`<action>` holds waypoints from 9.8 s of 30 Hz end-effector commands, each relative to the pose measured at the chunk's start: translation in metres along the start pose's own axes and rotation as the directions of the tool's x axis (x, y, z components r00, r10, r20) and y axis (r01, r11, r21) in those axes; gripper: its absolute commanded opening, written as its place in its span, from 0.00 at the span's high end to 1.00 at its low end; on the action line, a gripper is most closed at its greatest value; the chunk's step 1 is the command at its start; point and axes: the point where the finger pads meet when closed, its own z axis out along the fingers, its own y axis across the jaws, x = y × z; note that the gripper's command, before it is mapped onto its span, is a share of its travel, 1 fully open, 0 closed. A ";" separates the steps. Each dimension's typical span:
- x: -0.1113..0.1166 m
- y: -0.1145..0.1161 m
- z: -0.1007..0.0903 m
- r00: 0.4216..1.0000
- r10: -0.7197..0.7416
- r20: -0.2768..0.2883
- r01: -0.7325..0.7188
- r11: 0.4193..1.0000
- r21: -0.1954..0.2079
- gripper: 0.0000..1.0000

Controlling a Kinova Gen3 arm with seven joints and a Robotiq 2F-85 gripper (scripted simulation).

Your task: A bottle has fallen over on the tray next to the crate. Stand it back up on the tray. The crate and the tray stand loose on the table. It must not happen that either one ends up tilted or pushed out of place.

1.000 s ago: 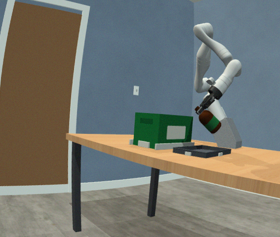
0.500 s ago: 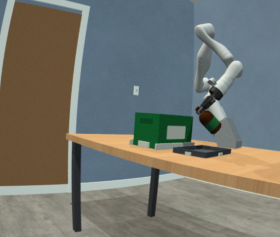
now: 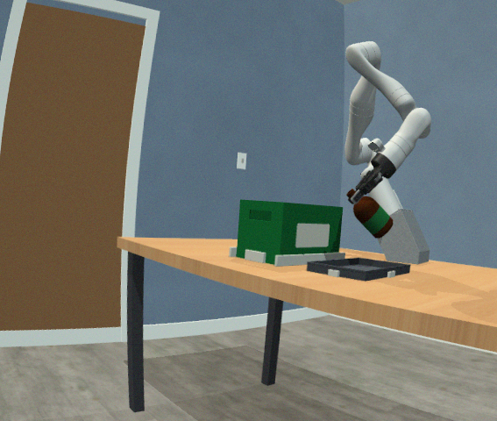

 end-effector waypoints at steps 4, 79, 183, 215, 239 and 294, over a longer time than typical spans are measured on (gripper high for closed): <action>0.001 0.000 -0.001 1.000 0.001 0.000 -0.001 1.000 0.001 1.00; 0.000 0.000 -0.001 0.985 0.001 -0.174 -0.001 1.000 0.002 1.00; -0.001 0.000 -0.002 0.940 0.002 -0.342 -0.001 1.000 0.002 1.00; -0.001 0.000 -0.001 0.899 0.001 -0.438 -0.001 1.000 -0.001 1.00; -0.001 0.000 -0.002 0.866 0.002 -0.500 -0.001 1.000 0.002 1.00; -0.005 0.000 0.002 0.866 0.002 -0.500 -0.001 1.000 0.002 1.00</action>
